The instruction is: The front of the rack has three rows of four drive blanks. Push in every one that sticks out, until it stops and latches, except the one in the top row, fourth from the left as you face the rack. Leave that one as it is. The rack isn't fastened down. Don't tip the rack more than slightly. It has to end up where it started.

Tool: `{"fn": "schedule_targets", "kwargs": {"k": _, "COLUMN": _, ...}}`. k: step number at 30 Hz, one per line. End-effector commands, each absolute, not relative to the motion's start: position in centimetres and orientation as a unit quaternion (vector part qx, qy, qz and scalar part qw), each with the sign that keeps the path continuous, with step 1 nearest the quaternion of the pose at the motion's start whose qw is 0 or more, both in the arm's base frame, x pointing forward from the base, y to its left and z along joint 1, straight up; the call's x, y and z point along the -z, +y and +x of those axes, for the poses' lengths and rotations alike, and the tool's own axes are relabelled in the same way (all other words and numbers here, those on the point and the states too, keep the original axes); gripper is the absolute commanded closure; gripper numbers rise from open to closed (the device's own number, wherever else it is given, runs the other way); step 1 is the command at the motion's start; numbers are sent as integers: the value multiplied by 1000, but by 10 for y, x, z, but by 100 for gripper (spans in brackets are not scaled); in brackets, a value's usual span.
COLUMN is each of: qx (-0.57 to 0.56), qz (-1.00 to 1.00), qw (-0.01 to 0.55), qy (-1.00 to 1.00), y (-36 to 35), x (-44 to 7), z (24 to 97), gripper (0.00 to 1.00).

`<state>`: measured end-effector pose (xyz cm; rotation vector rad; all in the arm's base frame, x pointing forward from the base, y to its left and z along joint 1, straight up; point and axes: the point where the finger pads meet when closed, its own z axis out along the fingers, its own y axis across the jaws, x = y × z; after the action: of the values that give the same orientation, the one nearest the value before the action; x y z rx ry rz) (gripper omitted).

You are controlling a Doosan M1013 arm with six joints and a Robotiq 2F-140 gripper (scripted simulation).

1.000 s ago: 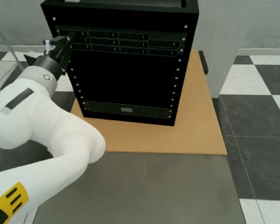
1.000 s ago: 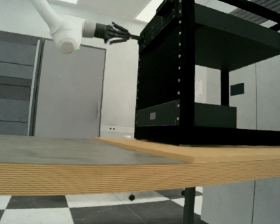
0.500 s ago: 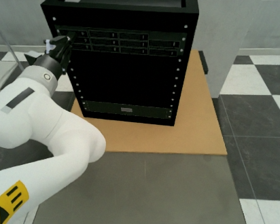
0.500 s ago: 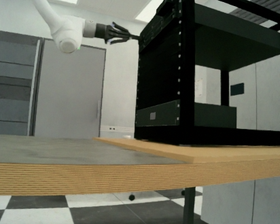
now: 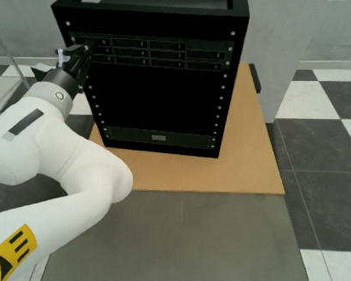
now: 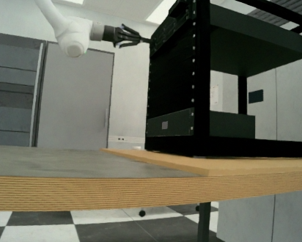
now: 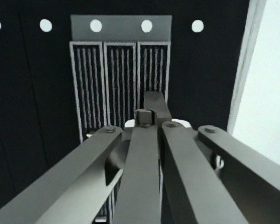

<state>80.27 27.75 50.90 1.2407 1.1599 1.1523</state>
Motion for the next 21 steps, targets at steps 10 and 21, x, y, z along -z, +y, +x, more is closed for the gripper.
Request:
{"fn": "schedule_targets", "kwargs": {"k": 10, "qx": -482, "qz": 518, "qw": 517, "qy": 482, "y": 277, "x": -511, "z": 809, "gripper": 90}}
{"fn": "schedule_targets", "kwargs": {"k": 21, "qx": -482, "qz": 518, "qw": 517, "qy": 482, "y": 277, "x": -511, "z": 810, "gripper": 90}}
